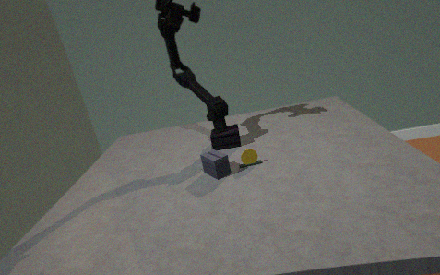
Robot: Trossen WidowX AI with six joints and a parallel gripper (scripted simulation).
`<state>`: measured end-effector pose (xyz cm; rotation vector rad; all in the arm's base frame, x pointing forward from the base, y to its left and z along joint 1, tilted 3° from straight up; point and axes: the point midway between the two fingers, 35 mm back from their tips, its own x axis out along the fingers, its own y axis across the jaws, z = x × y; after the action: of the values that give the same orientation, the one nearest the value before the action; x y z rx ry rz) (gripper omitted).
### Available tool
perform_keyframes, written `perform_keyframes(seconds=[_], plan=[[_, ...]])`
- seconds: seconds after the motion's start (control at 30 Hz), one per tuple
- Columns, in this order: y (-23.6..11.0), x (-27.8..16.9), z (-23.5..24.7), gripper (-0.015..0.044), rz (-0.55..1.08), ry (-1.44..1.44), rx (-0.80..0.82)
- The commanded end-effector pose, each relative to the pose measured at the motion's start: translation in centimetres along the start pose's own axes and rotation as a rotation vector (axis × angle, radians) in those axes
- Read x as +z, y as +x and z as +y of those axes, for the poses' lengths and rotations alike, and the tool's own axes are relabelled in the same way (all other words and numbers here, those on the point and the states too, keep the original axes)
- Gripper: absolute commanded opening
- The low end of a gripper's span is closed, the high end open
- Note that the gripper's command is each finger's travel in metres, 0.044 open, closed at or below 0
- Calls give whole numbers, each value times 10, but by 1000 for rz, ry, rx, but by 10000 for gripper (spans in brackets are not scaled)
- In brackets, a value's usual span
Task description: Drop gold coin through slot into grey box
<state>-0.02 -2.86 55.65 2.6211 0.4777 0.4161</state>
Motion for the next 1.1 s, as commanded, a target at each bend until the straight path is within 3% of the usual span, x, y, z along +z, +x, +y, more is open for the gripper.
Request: perform_keyframes(seconds=[0.0, 0.27, 0.83, 1.07], plan=[[2, 2, -1, 374, -5, -13, -7], [91, 37, -40, 164, -191, -629, -204], [213, 139, -101, 161, -271, -1547, -729], [246, 199, -127, 161, -161, -1889, -1051]])
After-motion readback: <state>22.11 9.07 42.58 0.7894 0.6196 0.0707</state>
